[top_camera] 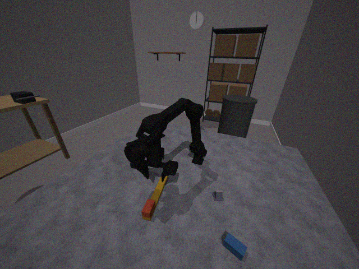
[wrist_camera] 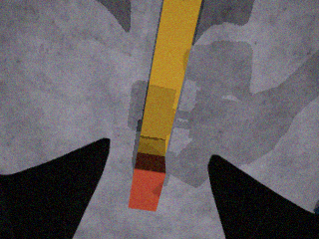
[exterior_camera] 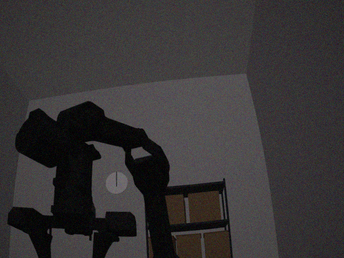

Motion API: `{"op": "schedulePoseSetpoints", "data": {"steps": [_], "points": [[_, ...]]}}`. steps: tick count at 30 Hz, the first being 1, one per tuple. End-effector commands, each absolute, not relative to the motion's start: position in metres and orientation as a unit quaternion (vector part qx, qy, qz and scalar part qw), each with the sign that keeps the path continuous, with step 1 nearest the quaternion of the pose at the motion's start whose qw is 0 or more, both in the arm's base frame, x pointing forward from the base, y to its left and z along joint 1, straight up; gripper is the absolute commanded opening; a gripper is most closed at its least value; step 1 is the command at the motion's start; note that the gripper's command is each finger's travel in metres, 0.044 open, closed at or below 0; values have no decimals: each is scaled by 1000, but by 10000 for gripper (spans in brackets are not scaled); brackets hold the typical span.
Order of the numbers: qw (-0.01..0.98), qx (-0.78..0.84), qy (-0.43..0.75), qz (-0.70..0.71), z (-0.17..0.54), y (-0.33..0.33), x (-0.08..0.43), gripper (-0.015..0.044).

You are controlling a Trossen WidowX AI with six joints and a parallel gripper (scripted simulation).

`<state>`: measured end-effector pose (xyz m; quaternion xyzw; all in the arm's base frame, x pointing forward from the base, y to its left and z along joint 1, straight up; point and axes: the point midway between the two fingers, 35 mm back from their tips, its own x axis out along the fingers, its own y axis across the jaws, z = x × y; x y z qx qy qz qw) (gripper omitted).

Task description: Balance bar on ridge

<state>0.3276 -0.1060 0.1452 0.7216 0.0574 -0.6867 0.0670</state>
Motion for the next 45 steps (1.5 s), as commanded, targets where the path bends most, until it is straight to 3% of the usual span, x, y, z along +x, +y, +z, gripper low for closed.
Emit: {"op": "schedulePoseSetpoints", "data": {"steps": [1, 8, 45], "points": [[64, 715, 55, -694, 122, -107, 326, 315], [64, 715, 55, -694, 77, -107, 325, 315], [64, 715, 55, -694, 50, -107, 326, 315]]}}
